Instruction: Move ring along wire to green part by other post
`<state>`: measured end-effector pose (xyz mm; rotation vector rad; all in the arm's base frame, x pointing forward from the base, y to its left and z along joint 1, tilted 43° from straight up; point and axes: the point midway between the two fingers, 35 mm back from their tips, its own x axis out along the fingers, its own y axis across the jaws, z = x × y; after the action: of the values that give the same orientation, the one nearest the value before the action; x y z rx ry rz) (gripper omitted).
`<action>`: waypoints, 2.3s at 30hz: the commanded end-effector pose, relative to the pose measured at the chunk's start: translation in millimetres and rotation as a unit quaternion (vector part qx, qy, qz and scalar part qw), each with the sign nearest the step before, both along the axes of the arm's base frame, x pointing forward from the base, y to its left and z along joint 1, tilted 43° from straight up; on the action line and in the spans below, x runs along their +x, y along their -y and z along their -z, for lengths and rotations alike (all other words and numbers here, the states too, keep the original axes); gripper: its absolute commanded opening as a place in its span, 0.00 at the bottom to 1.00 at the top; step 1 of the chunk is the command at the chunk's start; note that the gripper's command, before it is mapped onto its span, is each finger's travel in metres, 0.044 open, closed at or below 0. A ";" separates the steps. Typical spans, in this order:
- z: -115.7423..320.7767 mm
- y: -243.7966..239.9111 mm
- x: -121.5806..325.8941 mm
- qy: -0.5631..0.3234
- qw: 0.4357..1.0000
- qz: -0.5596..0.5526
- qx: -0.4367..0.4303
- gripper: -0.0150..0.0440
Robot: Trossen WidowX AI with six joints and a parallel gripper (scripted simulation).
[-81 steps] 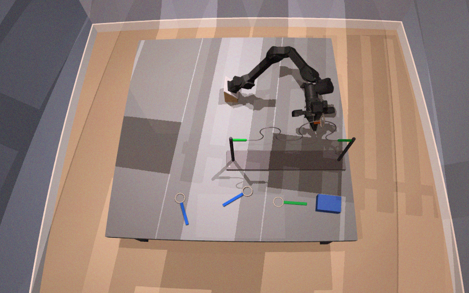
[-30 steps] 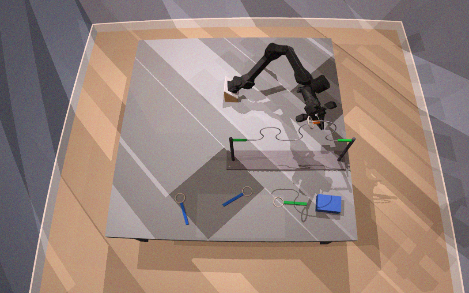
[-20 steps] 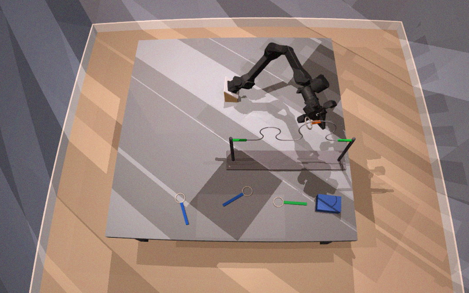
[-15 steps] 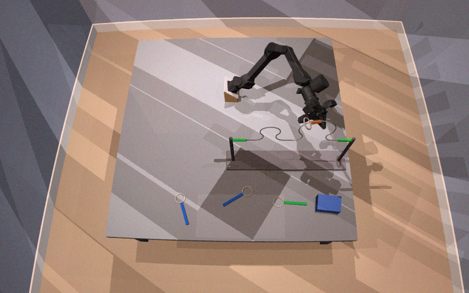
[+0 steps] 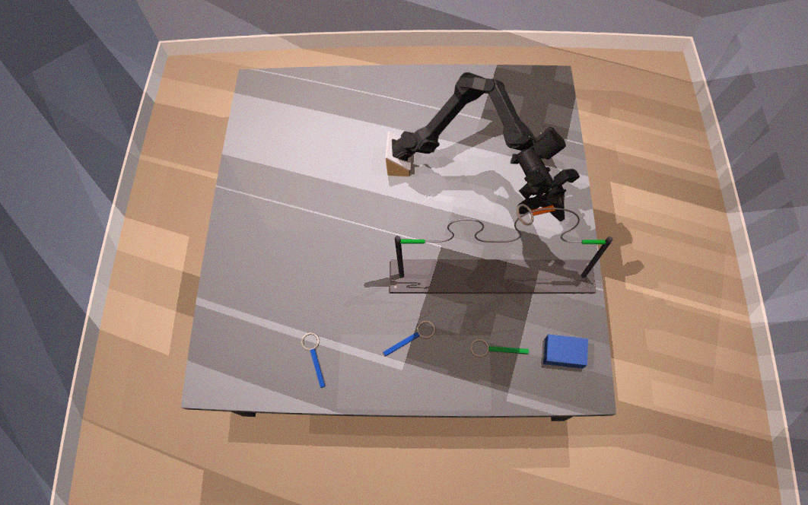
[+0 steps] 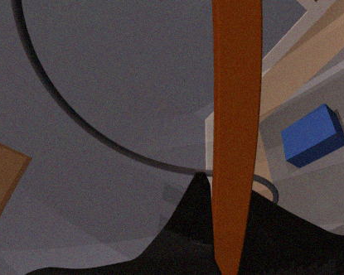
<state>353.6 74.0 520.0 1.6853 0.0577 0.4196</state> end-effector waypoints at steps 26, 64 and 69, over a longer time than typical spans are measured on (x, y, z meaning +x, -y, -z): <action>-11.6 5.3 -1.0 0.020 0.983 -0.009 0.180 0.00; -25.8 18.0 -3.7 0.049 0.913 -0.024 0.404 0.00; -27.2 20.1 -4.0 0.053 0.900 -0.026 0.432 0.00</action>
<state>349.1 55.9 547.4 2.4969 -0.1776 0.6248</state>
